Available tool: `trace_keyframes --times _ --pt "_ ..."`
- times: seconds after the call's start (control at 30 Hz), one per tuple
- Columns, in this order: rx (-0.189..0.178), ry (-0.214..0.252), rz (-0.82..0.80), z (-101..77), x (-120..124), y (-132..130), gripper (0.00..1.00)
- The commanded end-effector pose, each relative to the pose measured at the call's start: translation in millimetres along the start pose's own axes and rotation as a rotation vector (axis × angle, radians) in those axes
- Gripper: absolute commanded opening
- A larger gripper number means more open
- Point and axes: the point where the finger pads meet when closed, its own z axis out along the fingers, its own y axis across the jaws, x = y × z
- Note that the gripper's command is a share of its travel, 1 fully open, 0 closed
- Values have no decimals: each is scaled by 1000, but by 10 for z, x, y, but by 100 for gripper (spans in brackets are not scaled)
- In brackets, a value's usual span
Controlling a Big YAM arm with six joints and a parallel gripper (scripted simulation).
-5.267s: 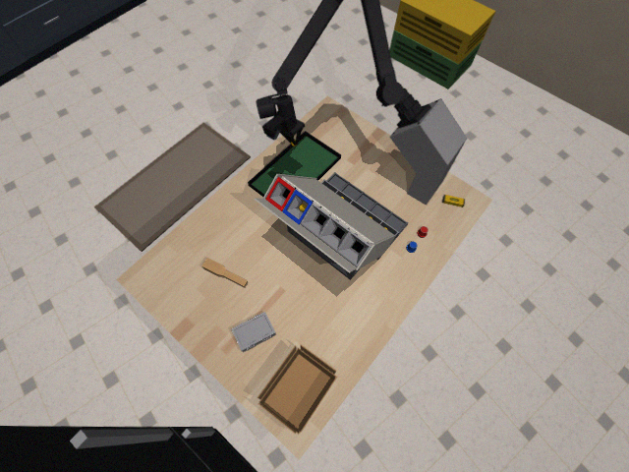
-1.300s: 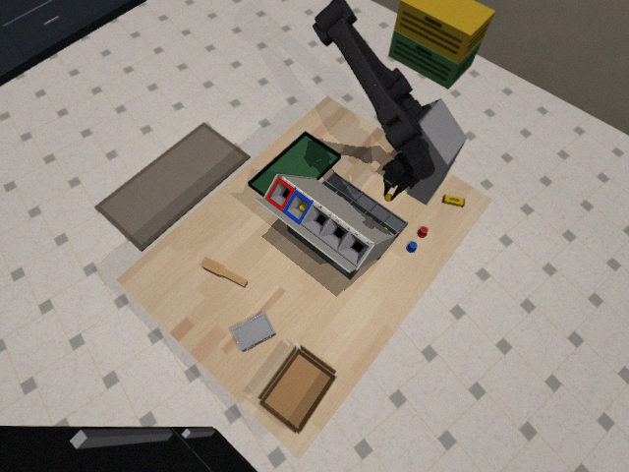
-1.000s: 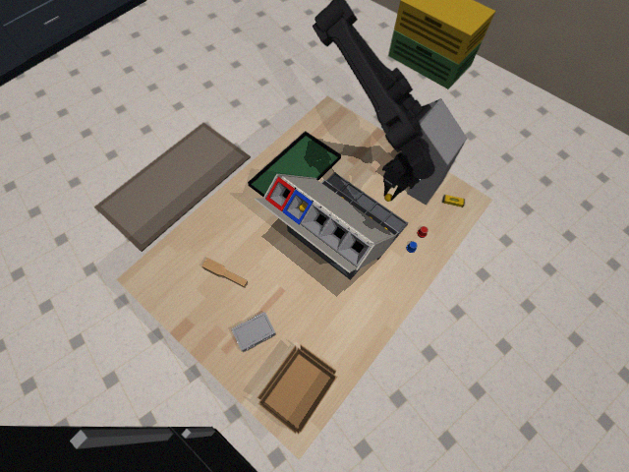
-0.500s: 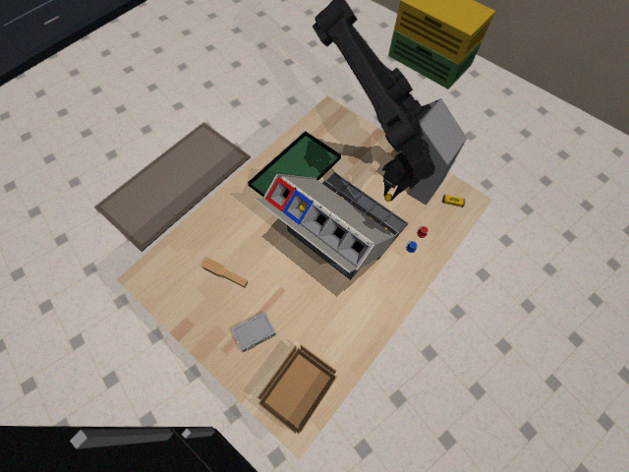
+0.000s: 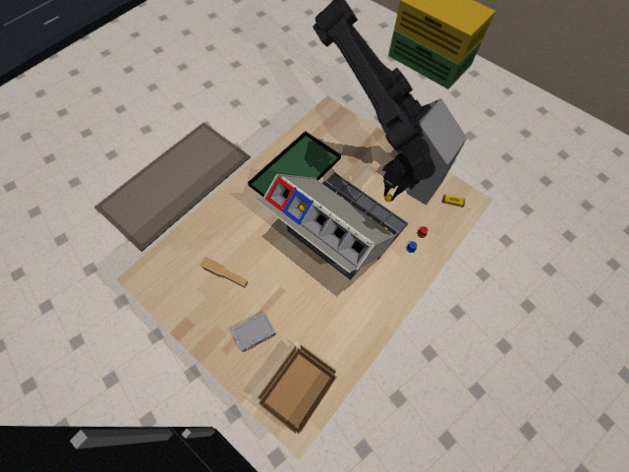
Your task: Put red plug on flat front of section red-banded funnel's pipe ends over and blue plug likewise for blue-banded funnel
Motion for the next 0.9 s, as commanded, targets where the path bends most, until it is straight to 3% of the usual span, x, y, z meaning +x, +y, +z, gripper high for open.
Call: trace_keyframes --times 0.0,0.33,0.83,0.87 --pt "-17 -40 35 -169 -260 109 0" --pt "-17 -40 35 -203 -316 132 0" --pt "-16 -36 32 433 -1543 42 0" --pt "-16 -36 32 433 -1543 42 0"
